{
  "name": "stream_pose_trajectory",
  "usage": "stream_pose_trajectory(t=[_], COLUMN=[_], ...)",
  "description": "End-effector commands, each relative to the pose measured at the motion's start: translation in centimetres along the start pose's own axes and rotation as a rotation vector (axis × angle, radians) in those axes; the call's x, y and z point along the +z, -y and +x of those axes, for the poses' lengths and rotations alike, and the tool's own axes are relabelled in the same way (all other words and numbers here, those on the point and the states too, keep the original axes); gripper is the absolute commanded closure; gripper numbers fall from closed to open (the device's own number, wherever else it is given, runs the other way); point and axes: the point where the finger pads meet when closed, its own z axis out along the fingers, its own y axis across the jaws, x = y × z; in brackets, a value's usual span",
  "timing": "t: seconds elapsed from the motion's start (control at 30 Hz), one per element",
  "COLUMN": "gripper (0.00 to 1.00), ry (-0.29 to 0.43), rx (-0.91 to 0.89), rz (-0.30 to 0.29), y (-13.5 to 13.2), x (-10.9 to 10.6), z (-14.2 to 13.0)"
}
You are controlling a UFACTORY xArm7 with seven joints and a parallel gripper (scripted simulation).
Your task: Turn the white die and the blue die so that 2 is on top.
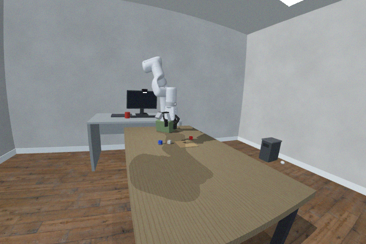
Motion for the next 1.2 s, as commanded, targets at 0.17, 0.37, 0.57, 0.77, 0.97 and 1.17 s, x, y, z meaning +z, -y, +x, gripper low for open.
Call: stream_pose_trajectory(t=[0.17,0.37,0.57,0.77,0.97,1.17], gripper=[0.0,0.0,0.0,0.0,0.0,0.0], ry=[-0.001,-0.002,-0.004,-0.012,-0.023,-0.028], rx=[0.285,0.49,0.613,0.833,1.018,1.094], rz=[0.001,0.002,0.003,0.007,0.014,0.018], y=[0.2,0.1,0.0,-0.2,-0.5,-0.6], x=[0.7,1.2,1.5,2.1,2.6,2.8], z=[-0.4,-0.5,-0.5,-0.4,-0.2,-0.1])
